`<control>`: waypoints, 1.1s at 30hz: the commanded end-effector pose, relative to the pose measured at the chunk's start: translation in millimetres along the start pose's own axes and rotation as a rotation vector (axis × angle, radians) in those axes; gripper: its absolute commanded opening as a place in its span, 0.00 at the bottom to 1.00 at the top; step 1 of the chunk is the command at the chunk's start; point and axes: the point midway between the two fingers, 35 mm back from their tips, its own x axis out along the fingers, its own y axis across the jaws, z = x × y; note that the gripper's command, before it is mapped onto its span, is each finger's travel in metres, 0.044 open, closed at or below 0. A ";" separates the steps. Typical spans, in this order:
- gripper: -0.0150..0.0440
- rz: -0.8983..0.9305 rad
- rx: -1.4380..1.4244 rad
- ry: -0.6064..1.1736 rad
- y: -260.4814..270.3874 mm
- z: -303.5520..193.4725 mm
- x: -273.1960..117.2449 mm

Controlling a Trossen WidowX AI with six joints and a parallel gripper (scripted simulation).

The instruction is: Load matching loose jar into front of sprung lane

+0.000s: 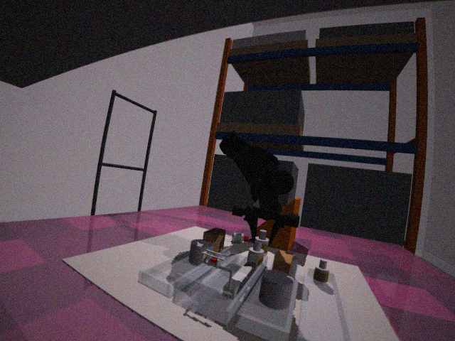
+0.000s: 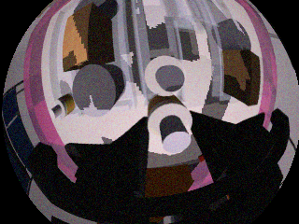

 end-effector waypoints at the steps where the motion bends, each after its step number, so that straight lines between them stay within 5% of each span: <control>1: 0.25 -0.006 0.011 -0.019 -2.6 8.3 -1.7; 33: 0.25 -0.007 0.012 -0.019 -3.9 21.1 -3.4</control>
